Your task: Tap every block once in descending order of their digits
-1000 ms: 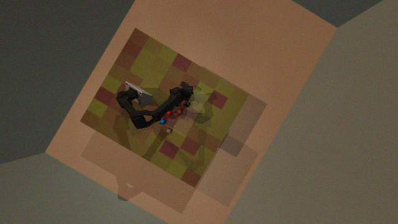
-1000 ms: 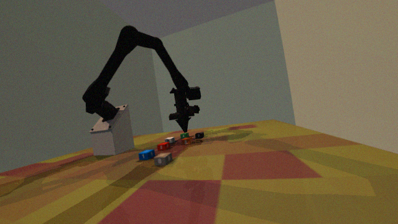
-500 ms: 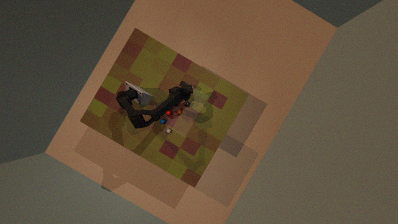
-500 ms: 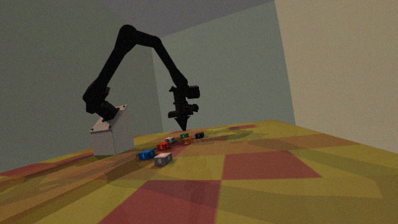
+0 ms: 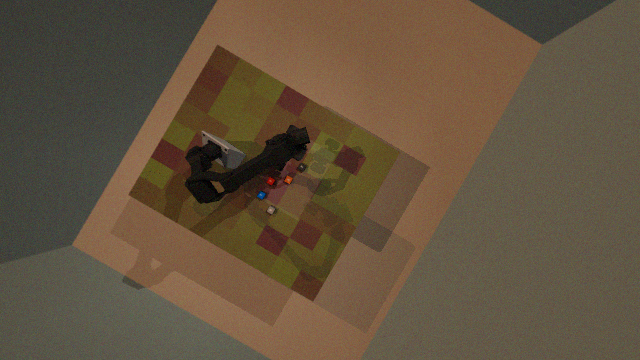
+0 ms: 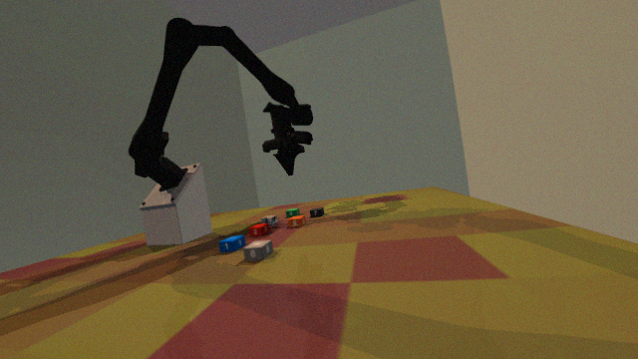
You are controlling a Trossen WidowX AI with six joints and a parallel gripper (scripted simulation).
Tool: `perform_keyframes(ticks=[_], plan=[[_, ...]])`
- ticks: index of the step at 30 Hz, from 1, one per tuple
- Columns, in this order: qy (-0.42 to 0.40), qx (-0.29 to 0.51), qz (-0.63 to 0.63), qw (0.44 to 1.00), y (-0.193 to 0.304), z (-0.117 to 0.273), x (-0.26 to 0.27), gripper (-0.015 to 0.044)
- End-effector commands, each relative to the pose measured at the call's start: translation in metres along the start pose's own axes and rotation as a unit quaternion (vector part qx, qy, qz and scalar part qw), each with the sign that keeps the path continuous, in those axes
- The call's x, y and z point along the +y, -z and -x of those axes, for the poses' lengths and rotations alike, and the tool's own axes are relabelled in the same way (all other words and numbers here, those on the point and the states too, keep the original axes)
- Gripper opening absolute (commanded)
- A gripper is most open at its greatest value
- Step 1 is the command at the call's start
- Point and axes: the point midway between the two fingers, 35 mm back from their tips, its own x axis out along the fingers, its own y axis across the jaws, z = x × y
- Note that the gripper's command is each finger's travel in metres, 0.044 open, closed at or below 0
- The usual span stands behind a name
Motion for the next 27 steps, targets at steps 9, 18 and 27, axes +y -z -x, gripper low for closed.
perform_keyframes(ticks=[9, 18, 27], plan=[[0.004, 0.009, 0.002, 1.0, 0.014, 0.006, -0.128, 0.002], [0.009, 0.01, 0.001, 1.0, 0.032, 0.002, -0.169, 0.002], [0.012, 0.01, 0.001, 1.0, 0.034, -0.08, -0.172, 0.002]])
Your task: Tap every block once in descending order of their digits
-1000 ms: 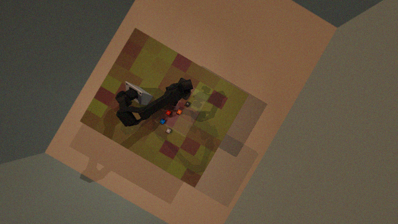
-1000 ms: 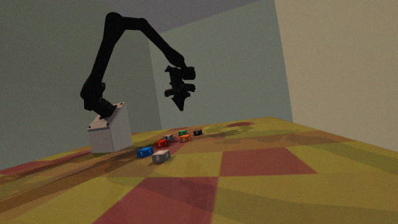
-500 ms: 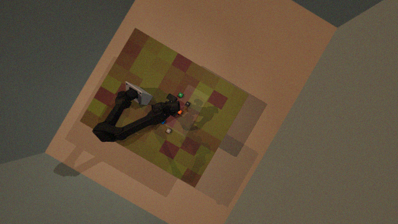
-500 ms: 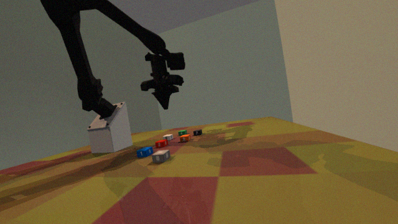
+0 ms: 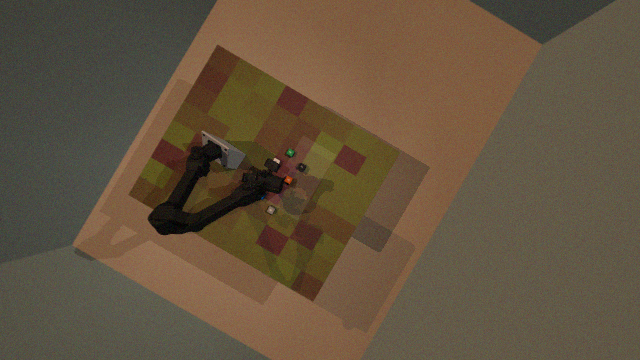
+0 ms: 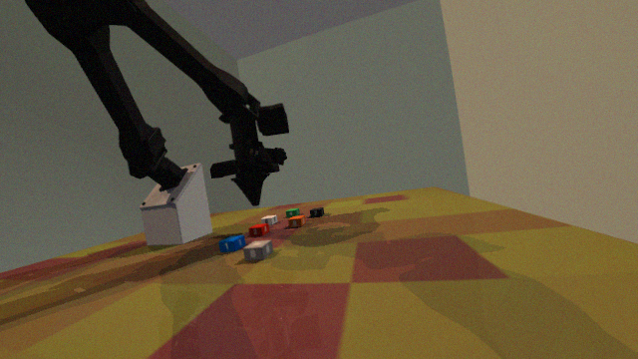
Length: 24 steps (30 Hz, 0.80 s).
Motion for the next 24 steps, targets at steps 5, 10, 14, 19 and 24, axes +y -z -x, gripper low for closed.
perform_keyframes(ticks=[5, 10, 14, 19, 24], plan=[[0.005, 0.001, 0.005, 1.0, 0.005, -0.022, -0.002, 0.002], [0.005, 0.001, 0.005, 1.0, 0.005, -0.03, -0.002, 0.002], [0.005, 0.001, 0.005, 1.0, 0.005, -0.036, -0.002, 0.002], [0.005, 0.001, 0.005, 1.0, 0.005, -0.044, -0.003, 0.002], [0.006, 0.001, 0.005, 1.0, 0.005, -0.051, -0.003, 0.002]])
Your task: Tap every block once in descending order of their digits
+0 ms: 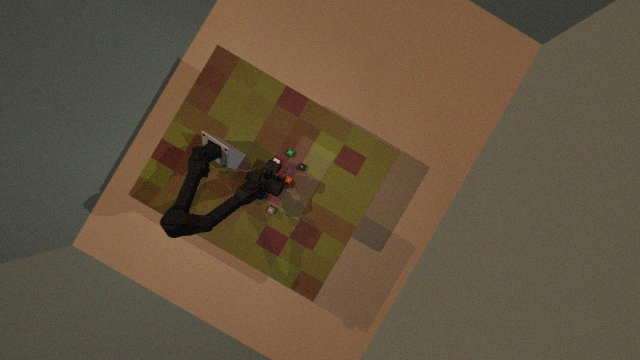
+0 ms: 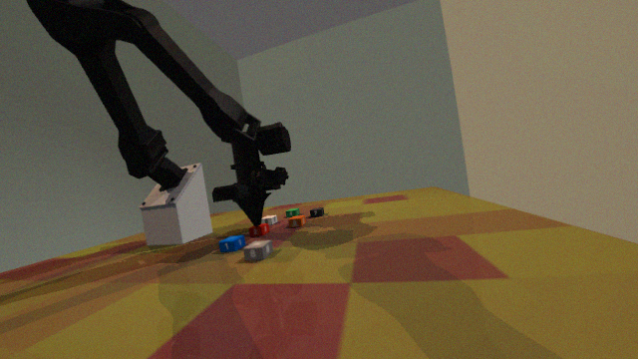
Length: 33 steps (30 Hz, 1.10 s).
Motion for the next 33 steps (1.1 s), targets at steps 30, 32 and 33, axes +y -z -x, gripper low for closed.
perform_keyframes(ticks=[30, 32, 33], plan=[[-0.004, -0.001, 0.004, 1.0, -0.008, 0.108, -0.057, 0.002], [0.0, 0.0, 0.004, 1.0, -0.006, 0.107, -0.089, 0.002], [0.001, 0.0, 0.003, 1.0, -0.005, 0.107, -0.098, 0.002]])
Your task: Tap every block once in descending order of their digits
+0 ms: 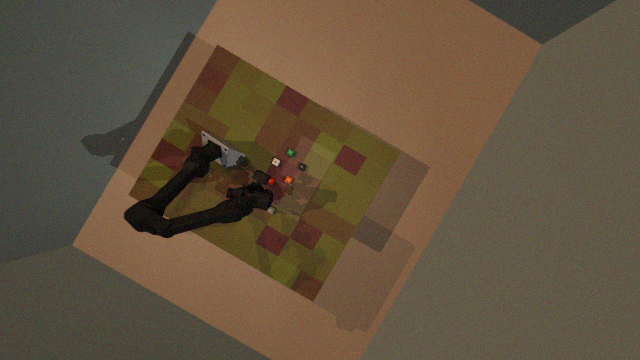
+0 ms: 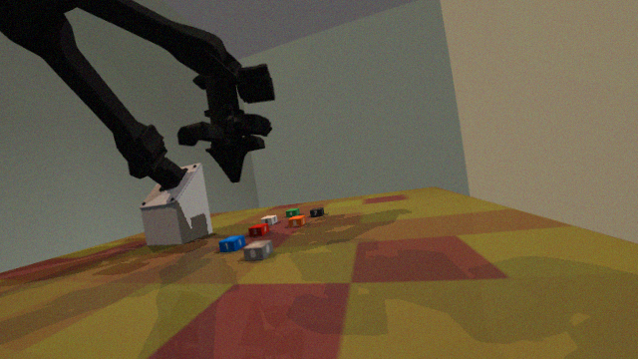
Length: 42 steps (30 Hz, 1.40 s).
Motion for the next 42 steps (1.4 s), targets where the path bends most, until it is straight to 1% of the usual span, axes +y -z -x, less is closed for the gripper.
perform_keyframes(ticks=[1, 6, 8, 11, 13, 20, 37, 42], plan=[[0.005, -0.002, -0.003, 1.0, 0.002, 0.002, -0.042, 0.002], [0.005, -0.002, -0.003, 1.0, 0.002, 0.0, -0.041, 0.002], [0.003, -0.002, -0.003, 1.0, -0.001, -0.018, -0.041, 0.002], [0.004, -0.002, -0.003, 1.0, -0.001, -0.061, -0.042, 0.002], [0.007, -0.002, -0.003, 1.0, 0.002, -0.077, -0.043, 0.002], [0.007, -0.002, -0.003, 1.0, 0.002, -0.08, -0.043, 0.002], [0.008, -0.002, -0.003, 1.0, 0.002, -0.107, -0.044, 0.002], [0.008, -0.002, -0.003, 1.0, 0.002, -0.109, -0.044, 0.002]])
